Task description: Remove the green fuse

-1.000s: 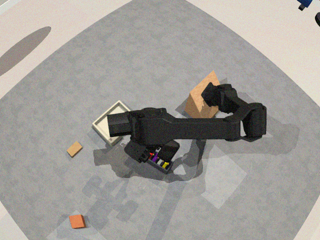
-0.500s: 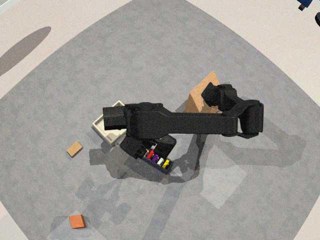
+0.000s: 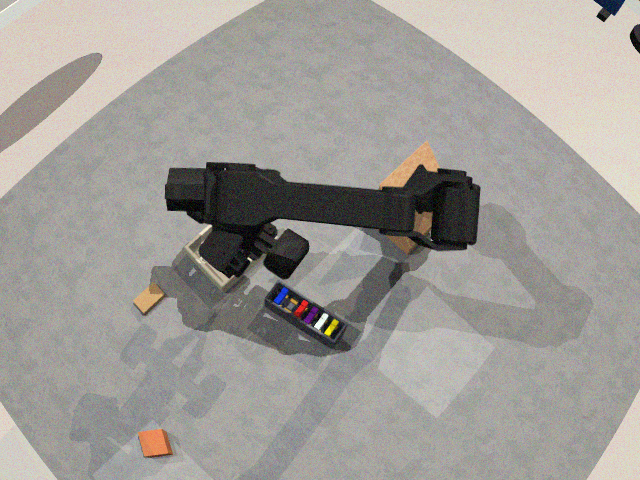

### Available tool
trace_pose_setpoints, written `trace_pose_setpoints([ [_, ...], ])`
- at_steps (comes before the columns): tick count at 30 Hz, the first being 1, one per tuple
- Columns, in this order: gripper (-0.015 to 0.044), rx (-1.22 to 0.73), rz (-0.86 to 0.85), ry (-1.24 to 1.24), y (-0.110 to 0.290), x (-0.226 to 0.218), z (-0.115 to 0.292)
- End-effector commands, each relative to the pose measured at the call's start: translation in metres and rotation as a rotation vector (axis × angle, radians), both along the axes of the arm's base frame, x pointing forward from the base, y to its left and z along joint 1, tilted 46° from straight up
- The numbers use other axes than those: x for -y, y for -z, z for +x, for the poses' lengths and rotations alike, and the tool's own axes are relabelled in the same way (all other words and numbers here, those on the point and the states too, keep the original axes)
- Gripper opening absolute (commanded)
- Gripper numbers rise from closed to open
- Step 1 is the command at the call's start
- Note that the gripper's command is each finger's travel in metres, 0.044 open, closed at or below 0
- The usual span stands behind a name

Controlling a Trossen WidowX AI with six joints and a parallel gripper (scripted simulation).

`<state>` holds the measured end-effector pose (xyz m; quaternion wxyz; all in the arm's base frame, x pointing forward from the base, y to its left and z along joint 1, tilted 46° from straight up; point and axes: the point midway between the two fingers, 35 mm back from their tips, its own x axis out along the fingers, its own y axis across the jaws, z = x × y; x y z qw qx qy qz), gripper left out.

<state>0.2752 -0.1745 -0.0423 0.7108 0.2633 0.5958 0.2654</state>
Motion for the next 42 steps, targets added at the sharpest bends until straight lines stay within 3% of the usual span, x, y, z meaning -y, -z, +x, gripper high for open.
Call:
trace_pose_setpoints([
  [1,0.0,-0.002,0.0,-0.005,0.02,0.016,-0.007],
  [11,0.0,-0.001,0.001,-0.007,0.043,0.035,-0.017],
  [41,0.0,0.0,0.003,-0.007,0.072,0.007,-0.011],
  [42,0.0026,0.002,-0.002,-0.011,0.07,0.01,-0.012],
])
